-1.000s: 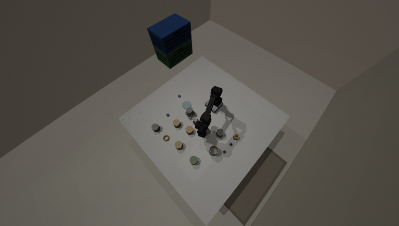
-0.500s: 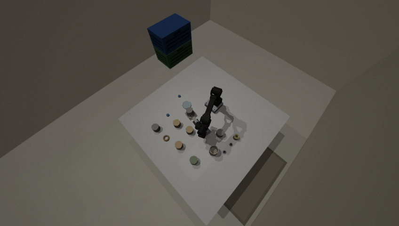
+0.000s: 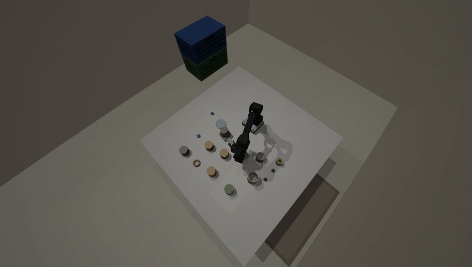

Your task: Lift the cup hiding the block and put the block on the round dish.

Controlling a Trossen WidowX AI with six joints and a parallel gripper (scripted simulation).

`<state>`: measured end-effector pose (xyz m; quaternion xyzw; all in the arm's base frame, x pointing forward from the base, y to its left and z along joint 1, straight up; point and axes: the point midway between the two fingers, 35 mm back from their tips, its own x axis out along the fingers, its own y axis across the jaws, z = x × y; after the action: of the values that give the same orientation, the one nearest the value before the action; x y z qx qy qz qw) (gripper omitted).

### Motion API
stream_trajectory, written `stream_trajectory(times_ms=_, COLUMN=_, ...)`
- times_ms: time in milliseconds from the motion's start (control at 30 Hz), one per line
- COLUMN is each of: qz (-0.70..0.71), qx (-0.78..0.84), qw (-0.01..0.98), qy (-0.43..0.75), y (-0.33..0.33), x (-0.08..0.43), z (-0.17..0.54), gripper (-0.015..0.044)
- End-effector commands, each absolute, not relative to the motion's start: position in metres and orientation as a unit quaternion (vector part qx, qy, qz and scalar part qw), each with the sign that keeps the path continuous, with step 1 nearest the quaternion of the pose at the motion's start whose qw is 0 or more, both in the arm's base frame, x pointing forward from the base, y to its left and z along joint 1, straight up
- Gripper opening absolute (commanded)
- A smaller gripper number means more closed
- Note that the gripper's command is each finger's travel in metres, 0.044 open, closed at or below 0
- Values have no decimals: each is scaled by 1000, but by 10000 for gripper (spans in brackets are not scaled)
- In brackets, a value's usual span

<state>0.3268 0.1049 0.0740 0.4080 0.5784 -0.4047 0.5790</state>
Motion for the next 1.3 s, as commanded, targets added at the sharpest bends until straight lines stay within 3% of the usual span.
stream_trajectory(times_ms=0, qz=-402, qx=413, qw=583, qy=573, y=106, x=332, z=91, gripper=0)
stream_trajectory(times_ms=500, qz=-402, qx=413, qw=583, qy=574, y=105, x=328, z=163, gripper=0)
stream_trajectory(times_ms=1267, qz=-400, qx=410, qw=586, qy=573, y=16, x=343, z=143, gripper=0)
